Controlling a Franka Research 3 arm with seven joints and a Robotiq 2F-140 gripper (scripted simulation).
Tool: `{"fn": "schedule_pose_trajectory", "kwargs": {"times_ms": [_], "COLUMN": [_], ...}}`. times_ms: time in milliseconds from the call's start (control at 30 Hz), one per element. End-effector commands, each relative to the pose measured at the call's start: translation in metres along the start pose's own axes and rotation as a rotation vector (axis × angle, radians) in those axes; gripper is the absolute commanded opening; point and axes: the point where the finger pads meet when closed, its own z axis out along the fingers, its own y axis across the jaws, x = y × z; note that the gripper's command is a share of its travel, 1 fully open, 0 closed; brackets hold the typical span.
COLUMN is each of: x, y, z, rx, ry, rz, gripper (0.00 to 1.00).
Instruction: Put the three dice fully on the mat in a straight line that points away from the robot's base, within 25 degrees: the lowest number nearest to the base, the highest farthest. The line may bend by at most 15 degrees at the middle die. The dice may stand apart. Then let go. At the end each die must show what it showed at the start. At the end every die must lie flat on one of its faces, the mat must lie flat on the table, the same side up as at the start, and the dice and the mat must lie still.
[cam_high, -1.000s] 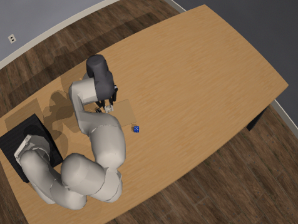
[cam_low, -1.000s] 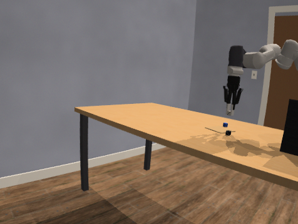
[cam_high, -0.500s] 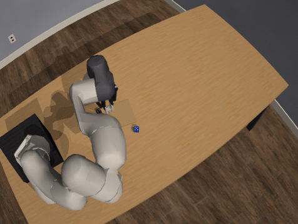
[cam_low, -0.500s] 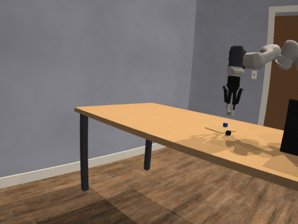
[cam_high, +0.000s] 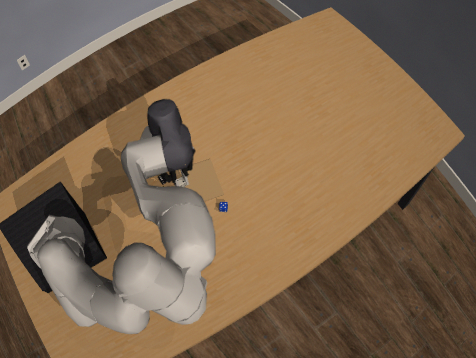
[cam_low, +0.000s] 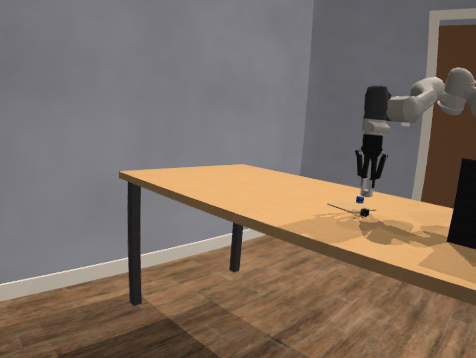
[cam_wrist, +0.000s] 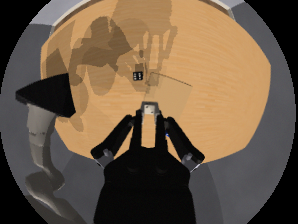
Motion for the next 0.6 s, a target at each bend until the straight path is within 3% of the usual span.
{"fn": "schedule_pose_trajectory", "kwargs": {"times_ms": [0,333,567], "x": [0.004,0.004,0.004], "y": [0.003,0.003,0.003], "z": [0.017,0.042,0.047], "rx": [-0.011,-0.011,-0.011], "ry": [0.009,0.009,0.009], "rz": [0.007,0.007,0.007], "gripper": [0.13,0.13,0.13]}}
